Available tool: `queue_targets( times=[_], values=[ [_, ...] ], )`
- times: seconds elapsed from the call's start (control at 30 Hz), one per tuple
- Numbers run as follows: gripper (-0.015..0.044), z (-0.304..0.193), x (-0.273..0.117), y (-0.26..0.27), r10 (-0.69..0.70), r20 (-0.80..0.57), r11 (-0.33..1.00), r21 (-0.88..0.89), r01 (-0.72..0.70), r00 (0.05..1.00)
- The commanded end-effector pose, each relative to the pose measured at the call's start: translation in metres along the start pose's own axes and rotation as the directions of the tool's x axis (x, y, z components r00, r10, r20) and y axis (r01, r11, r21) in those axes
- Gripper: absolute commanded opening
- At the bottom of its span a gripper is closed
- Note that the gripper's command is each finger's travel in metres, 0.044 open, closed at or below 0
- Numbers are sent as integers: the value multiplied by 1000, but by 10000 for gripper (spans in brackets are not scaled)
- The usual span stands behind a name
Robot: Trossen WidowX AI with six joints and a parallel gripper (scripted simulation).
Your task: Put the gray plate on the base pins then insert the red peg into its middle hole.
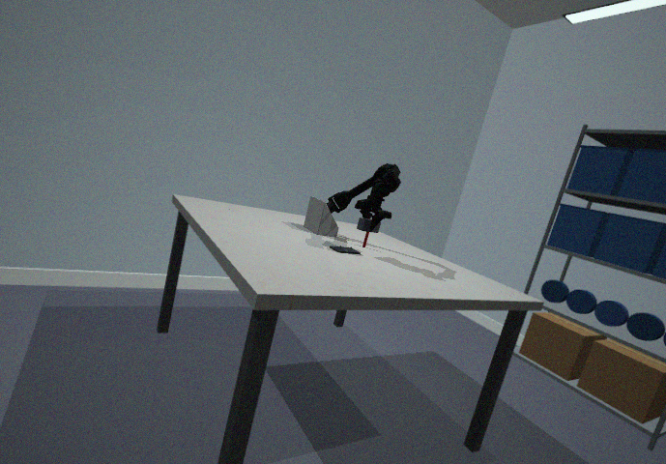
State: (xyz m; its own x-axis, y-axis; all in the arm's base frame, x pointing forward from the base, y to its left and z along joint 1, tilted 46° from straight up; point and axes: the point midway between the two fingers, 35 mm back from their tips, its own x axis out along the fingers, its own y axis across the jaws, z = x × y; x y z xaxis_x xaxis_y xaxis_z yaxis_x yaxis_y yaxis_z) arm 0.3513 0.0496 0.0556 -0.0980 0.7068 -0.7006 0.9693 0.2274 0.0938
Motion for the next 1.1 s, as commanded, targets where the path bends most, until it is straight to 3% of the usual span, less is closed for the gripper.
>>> queue_targets(
  times=[0.0,1.07],
  values=[
    [0,14,6,1,1,5,1000,-5,-1,1000],
    [0,93,48,-6,2,5,1000,6,-2,1000]
  ],
)
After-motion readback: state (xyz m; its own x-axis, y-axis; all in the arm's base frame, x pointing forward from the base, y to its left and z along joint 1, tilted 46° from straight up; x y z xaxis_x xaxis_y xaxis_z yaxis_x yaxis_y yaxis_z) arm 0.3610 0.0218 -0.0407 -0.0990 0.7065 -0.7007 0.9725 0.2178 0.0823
